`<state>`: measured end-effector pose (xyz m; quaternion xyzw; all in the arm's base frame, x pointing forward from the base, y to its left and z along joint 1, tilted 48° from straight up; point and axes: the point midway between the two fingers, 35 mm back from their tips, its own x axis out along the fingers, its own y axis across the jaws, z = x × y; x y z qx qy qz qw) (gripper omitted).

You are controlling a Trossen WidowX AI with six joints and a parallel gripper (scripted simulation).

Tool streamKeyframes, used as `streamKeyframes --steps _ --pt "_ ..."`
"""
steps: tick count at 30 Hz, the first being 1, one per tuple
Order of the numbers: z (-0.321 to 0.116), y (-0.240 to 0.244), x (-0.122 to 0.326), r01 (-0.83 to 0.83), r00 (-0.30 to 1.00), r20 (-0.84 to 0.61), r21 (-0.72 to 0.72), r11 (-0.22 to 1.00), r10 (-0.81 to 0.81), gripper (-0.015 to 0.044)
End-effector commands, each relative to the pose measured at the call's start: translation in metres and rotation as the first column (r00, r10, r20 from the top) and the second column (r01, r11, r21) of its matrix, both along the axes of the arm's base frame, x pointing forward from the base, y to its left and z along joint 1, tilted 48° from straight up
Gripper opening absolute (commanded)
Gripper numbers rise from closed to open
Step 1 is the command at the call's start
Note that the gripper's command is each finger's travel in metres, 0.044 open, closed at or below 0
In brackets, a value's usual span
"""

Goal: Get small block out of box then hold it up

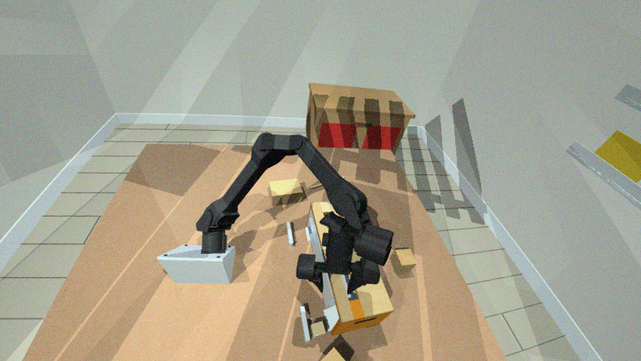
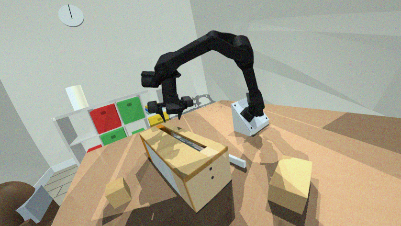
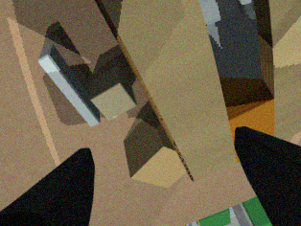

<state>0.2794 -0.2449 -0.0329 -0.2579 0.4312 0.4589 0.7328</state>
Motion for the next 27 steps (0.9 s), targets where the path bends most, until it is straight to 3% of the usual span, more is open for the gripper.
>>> streamKeyframes --steps 1,6,11,14,17,22,27 --pt "-0.004 -0.006 -0.005 0.348 0.929 -0.166 0.09 0.933 -0.331 0.0285" --pt "-0.009 -0.013 -0.009 0.748 0.63 -0.423 0.106 0.655 -0.651 0.0285" --pt "-0.014 -0.019 -0.013 0.969 0.186 -0.657 -0.002 0.248 -0.731 0.0285" --pt "-0.017 -0.022 -0.016 0.992 -0.099 -0.757 -0.126 -0.003 -0.646 0.0285" --pt "-0.019 -0.024 -0.018 0.959 -0.282 -0.797 -0.231 -0.162 -0.533 0.0285" --pt "-0.022 -0.027 -0.021 0.839 -0.521 -0.799 -0.415 -0.352 -0.3 0.0285" --pt "-0.025 -0.031 -0.025 0.651 -0.684 -0.729 -0.603 -0.462 -0.012 0.0285"
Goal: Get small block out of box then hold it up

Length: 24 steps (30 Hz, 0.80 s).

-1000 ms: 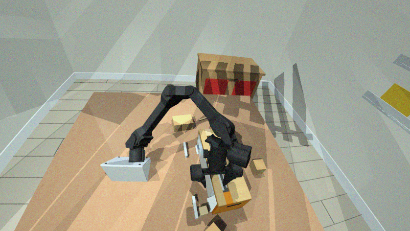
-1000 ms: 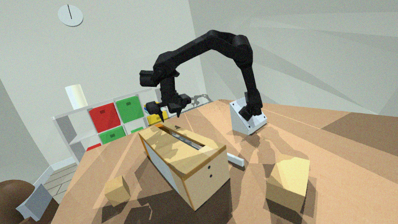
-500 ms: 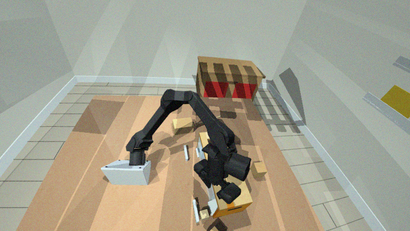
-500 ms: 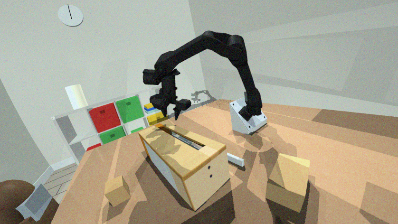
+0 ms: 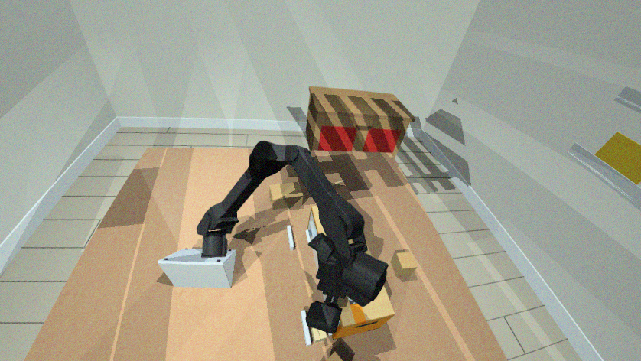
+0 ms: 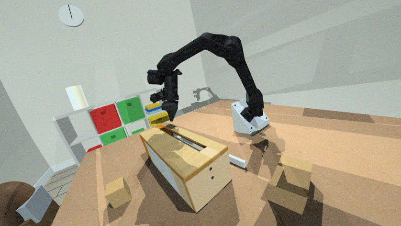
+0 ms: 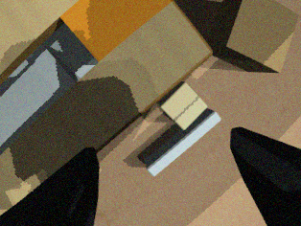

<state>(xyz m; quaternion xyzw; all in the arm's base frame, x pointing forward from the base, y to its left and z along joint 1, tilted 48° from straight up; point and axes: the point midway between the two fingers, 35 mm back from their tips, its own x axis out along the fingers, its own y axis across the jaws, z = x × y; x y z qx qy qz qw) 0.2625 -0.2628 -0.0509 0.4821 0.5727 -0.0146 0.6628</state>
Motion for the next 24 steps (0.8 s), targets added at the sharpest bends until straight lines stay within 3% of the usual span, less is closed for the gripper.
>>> streamKeyframes --steps 1,6,12,18,24 --pt "-0.008 -0.014 -0.008 0.709 0.672 -0.502 0.225 0.669 -0.544 0.0285" --pt "-0.011 -0.017 -0.012 0.882 0.433 -0.693 0.191 0.432 -0.577 0.0285" --pt "-0.014 -0.021 -0.016 0.99 0.12 -0.869 0.068 0.125 -0.48 0.0285" --pt "-0.017 -0.025 -0.02 0.981 -0.166 -0.953 -0.132 -0.145 -0.255 0.0285" --pt "-0.02 -0.029 -0.024 0.867 -0.383 -0.923 -0.377 -0.327 0.049 0.0285"
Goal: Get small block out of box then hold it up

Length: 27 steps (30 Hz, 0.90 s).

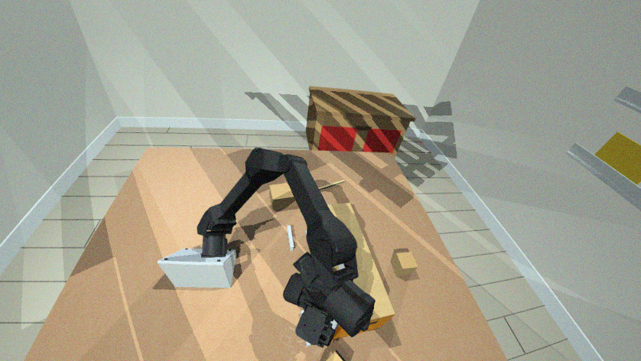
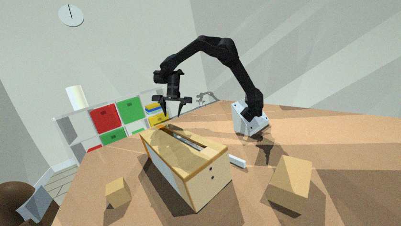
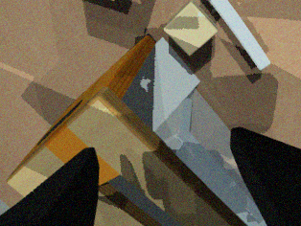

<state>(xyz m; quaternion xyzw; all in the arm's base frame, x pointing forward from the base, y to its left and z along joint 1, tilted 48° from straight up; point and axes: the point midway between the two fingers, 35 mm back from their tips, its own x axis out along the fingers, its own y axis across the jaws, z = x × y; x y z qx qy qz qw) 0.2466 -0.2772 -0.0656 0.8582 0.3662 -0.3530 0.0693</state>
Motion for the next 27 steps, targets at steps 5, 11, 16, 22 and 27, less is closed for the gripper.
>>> streamKeyframes --steps 5,11,16,22,27 --pt "-0.006 -0.015 -0.009 0.671 0.707 -0.555 0.333 0.662 -0.438 0.0285" --pt "-0.006 -0.015 -0.009 0.671 0.707 -0.555 0.333 0.662 -0.438 0.0285" --pt "-0.006 -0.015 -0.009 0.671 0.707 -0.555 0.333 0.662 -0.438 0.0285" --pt "-0.036 0.009 0.004 0.67 0.708 -0.553 0.33 0.665 -0.439 0.0285" --pt "-0.071 0.05 0.015 0.67 0.709 -0.554 0.336 0.662 -0.437 0.0285"
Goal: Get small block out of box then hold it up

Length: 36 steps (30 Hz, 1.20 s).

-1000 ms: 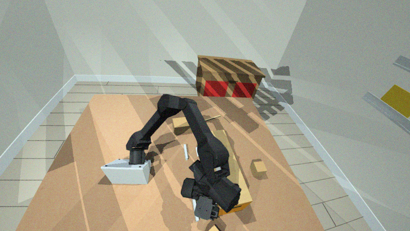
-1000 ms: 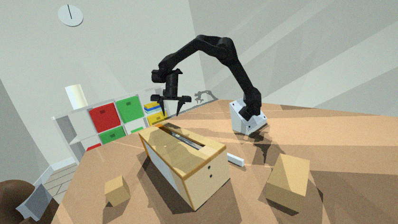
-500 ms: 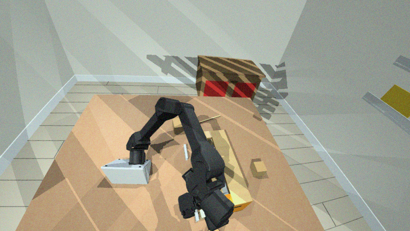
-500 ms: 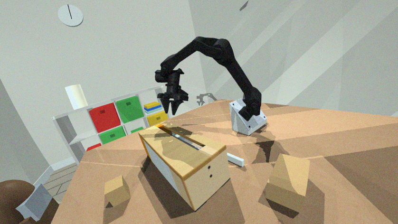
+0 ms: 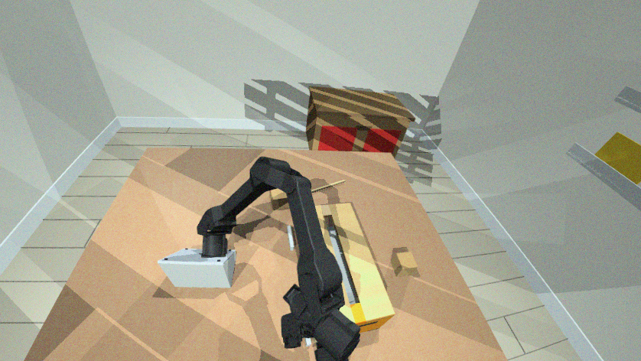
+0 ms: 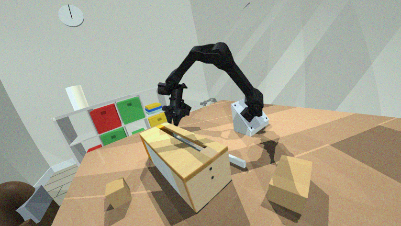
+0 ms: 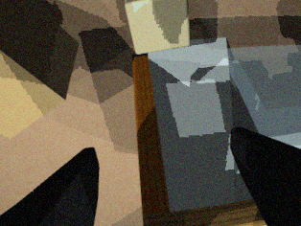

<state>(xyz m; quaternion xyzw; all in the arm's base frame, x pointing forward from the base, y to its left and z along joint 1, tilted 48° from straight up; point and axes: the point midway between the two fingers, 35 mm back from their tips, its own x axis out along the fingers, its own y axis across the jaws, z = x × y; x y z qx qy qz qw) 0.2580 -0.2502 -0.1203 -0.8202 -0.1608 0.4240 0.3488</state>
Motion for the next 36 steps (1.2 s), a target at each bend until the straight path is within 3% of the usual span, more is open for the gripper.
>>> streamKeyframes --steps 1,36 --pt "-0.016 0.023 0.003 0.0 1.0 -0.004 0.023 1.0 0.0 0.0285" --pt "-0.047 0.056 0.011 0.0 1.0 -0.003 0.023 1.0 0.0 0.0285"
